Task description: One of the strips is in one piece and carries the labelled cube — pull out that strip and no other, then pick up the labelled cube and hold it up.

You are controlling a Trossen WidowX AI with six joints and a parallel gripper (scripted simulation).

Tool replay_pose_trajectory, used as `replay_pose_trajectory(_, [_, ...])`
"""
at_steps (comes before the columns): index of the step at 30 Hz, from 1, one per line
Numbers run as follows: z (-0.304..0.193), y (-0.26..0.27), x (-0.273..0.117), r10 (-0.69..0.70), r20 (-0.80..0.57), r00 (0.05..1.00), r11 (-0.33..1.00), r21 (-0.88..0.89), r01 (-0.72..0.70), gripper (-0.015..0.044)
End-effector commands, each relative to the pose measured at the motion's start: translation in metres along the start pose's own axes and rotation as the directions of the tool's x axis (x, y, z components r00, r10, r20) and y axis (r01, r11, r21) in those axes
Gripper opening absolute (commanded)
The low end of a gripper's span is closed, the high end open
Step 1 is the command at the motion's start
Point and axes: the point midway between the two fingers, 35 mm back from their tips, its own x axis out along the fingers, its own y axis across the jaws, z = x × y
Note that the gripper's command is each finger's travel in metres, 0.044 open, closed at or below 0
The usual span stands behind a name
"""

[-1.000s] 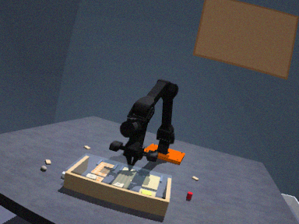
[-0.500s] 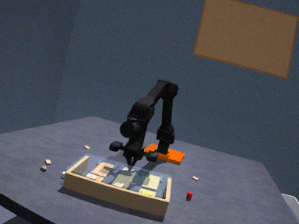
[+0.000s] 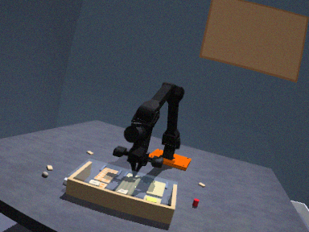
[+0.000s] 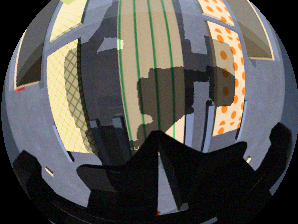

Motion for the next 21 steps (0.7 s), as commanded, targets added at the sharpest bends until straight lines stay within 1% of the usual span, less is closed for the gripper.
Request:
replay_pose_trajectory(1, [0.0004,-0.0007,0.0015,-0.004,0.000,1.000,1.000,-0.005,0.004,0.0000])
replay_pose_trajectory(21, [0.0004,-0.0008,0.0035,-0.004,0.000,1.000,1.000,-0.005,0.004,0.0000])
